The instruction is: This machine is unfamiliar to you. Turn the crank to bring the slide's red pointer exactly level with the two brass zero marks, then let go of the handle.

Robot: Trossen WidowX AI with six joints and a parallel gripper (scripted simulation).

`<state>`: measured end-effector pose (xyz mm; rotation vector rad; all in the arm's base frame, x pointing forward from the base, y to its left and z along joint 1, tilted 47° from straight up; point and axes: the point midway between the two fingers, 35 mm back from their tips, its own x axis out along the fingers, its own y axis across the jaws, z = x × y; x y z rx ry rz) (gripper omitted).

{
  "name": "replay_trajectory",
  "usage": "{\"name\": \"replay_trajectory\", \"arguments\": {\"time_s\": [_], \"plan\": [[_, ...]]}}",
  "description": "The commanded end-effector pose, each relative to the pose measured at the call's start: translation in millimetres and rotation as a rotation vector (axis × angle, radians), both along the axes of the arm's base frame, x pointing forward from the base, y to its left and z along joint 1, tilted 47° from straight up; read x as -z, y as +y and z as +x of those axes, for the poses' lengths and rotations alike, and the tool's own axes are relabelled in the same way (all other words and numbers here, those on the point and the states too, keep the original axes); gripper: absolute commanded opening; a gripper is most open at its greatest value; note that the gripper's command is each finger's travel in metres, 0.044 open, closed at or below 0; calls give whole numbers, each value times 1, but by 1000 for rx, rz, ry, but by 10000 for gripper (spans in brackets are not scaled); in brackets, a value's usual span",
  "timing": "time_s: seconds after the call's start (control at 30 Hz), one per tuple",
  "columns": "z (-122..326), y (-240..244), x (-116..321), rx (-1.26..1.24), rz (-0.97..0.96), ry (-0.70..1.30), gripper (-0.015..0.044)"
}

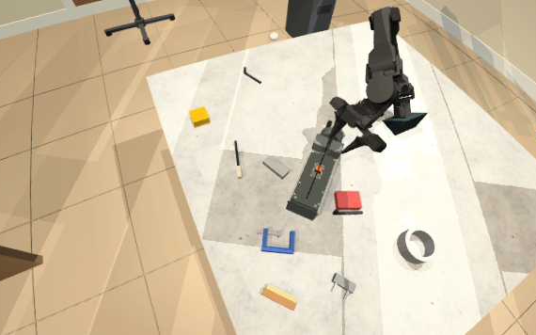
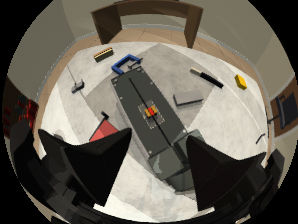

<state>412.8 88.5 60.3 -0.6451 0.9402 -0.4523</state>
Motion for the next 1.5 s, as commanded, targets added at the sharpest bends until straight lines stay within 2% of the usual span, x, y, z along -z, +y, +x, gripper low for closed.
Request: {"name": "replay_trajectory", "arguments": {"time_s": [0.0,0.23,0.83,1.37,1.43,1.47], "plan": [[0,0,0,-5,-3,2,177],[0,0,0,-5,-3,2,0],[0,0,0,0,1,0,0],[0,0,0,0,1,0,420],[0,0,0,0,1,0,440],[0,0,0,0,1,0,414]]}}
